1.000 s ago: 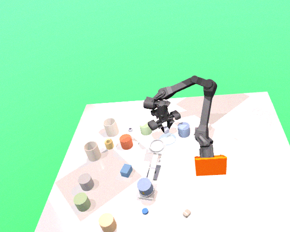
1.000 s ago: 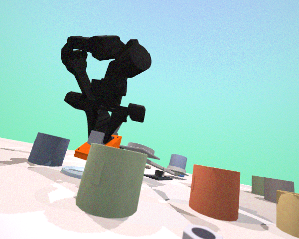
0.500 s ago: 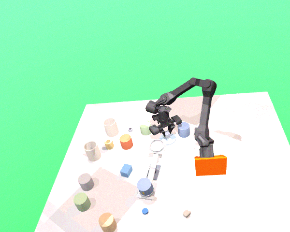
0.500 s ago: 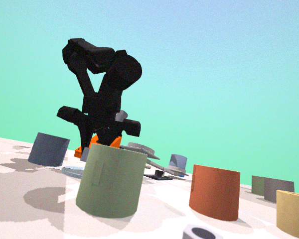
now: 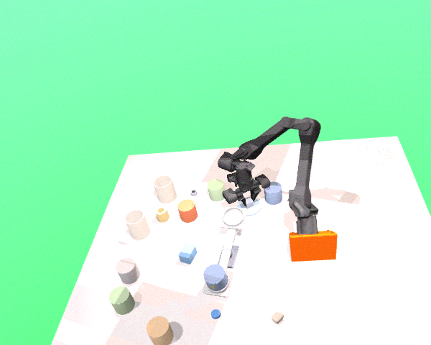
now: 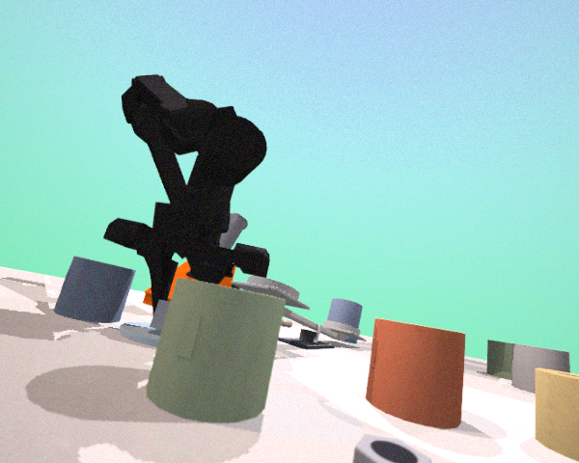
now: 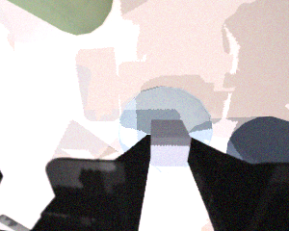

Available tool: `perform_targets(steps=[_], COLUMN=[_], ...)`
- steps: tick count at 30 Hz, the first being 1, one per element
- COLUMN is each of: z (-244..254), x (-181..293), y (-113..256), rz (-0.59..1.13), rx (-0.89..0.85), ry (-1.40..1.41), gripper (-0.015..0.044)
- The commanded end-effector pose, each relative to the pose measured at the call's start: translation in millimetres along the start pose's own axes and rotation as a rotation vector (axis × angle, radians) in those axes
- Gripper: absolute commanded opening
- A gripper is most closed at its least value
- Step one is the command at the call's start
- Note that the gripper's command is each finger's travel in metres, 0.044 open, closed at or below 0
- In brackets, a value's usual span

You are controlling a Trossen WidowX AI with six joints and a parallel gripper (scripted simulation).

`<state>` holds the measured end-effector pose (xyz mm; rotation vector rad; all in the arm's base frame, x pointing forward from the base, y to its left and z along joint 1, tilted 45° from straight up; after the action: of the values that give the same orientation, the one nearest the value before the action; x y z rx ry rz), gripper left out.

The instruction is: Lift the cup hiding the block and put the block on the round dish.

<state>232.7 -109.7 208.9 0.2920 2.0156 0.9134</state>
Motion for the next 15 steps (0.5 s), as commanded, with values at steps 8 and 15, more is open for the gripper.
perform_targets(steps=[8,15], z=[-0.2,1.1], x=[-0.3,-2.9], y=[0.3,2.3], rz=[-0.001,-0.009], rx=[0.000,-0.016], ry=[-0.003,0.004], gripper=[0.0263,0.0440])
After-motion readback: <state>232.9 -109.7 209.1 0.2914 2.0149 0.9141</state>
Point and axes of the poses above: the point midway between the two fingers, 35 mm back from their tips, its own y axis back along the fingers, its own z axis across the jaws, x = y × z, the point moved 9 cm from there along y, back along the fingers, and after that the axes turned 2 degrees about y, right-handed, at the moved point
